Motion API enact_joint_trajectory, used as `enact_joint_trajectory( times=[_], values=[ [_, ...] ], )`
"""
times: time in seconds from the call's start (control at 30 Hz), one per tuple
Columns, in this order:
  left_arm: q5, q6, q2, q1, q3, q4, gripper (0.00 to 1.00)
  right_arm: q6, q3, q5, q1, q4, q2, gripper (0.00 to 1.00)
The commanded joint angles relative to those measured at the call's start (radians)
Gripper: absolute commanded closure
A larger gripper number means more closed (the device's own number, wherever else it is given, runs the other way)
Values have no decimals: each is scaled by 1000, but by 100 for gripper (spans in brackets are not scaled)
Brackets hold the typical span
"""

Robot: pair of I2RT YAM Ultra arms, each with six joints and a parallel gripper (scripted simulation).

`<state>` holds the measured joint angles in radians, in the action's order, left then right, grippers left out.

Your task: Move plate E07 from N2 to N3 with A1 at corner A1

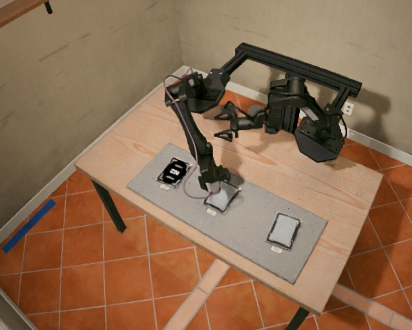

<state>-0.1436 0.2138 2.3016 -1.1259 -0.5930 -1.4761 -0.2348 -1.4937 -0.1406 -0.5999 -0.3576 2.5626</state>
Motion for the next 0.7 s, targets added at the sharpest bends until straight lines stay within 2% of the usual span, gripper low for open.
enact_joint_trajectory(
  times=[0.0,0.2,0.27,0.5,0.67],
  values=[
    [5,4,7,-2,-17,-2,0,-234,60,65,24,80,-42,0],
    [5,4,7,-2,-17,-2,0,-480,141,130,57,160,-82,0],
    [5,4,7,-2,-17,-2,0,-480,141,130,57,160,-82,0],
    [5,4,7,-2,-17,-2,0,-793,236,214,94,260,-128,0],
    [5,4,7,-2,-17,-2,0,-941,296,260,117,312,-154,0]
  ],
)
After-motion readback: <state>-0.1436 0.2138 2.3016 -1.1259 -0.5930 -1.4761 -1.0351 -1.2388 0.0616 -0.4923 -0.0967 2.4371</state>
